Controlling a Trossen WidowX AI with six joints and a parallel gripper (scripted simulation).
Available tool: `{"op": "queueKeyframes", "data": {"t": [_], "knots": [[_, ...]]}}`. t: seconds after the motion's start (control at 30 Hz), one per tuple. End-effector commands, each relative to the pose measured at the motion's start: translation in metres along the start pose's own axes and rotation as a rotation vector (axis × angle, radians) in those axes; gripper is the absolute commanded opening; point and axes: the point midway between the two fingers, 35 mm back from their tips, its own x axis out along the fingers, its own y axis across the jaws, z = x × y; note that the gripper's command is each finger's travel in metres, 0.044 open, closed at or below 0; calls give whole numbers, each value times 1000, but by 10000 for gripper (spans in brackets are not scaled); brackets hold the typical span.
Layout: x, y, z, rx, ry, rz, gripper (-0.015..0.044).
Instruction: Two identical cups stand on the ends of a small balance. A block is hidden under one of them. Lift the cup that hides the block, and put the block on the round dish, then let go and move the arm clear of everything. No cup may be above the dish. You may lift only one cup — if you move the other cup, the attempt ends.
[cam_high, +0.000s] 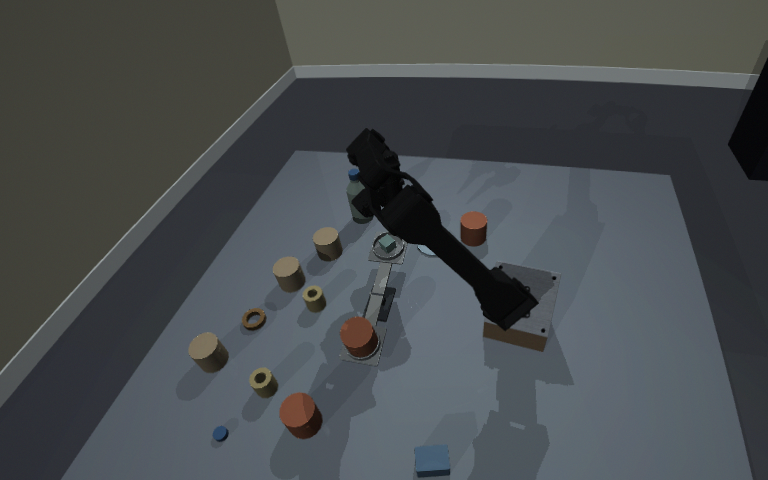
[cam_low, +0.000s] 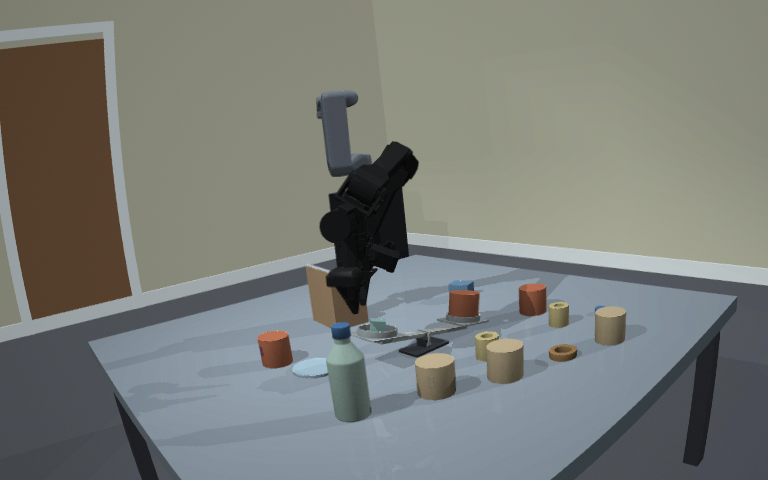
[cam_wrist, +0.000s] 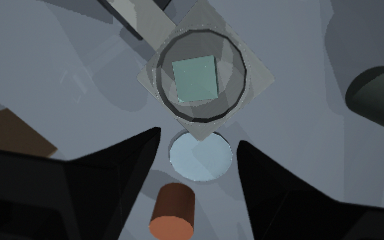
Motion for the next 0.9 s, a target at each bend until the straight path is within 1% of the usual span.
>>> {"op": "queueKeyframes", "data": {"t": [0.0,0.17,0.43,0.57,0.87], "knots": [[-4,3,16,-148,-10,-5,260],[-6,7,30,-294,-19,-2,260],[-5,7,31,-300,-19,-2,260],[9,7,31,-300,-20,-2,260],[20,7,32,-300,-20,-2,260]]}}
